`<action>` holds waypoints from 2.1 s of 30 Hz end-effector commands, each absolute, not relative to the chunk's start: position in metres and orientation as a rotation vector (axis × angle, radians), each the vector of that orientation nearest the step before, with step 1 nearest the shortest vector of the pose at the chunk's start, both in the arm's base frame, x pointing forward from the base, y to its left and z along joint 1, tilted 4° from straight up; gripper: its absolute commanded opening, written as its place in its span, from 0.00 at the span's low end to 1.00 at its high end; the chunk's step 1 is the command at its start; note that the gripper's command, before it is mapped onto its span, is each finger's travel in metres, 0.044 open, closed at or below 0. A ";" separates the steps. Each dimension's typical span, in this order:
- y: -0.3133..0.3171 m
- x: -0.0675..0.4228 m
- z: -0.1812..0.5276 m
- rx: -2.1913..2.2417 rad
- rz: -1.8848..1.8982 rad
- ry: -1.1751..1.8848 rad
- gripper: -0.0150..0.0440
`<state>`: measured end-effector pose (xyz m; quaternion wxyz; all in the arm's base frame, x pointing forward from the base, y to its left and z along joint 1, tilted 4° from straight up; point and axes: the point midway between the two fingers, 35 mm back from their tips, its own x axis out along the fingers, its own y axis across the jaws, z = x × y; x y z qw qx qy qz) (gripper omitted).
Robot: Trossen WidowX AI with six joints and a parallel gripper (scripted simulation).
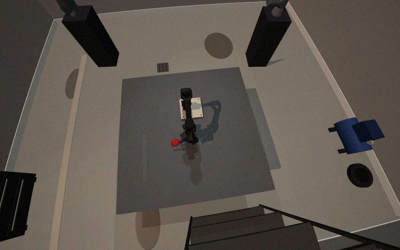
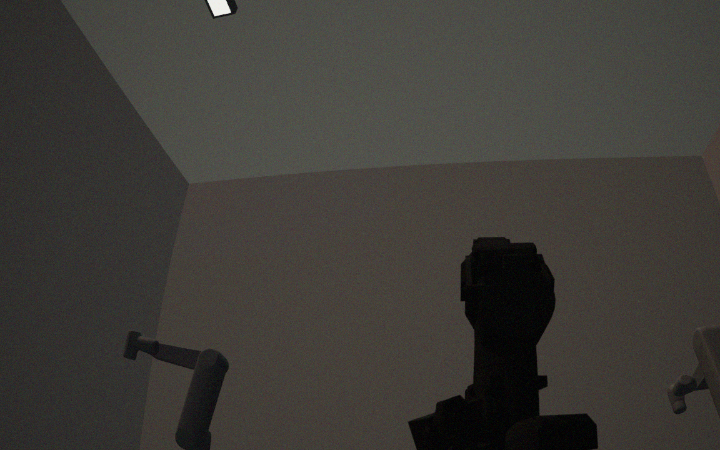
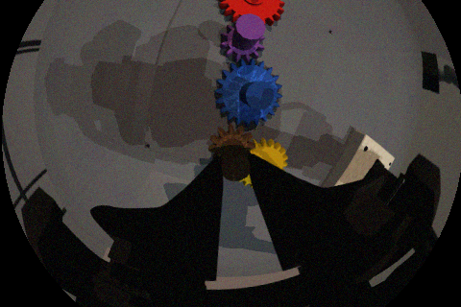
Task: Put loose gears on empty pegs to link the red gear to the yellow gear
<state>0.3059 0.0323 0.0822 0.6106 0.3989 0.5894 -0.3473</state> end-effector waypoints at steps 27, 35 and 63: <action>0.033 0.306 0.072 1.023 -0.895 1.323 0.25; 0.032 0.308 0.072 1.114 -0.982 1.282 0.25; 0.034 0.308 0.068 0.774 -0.656 1.412 0.25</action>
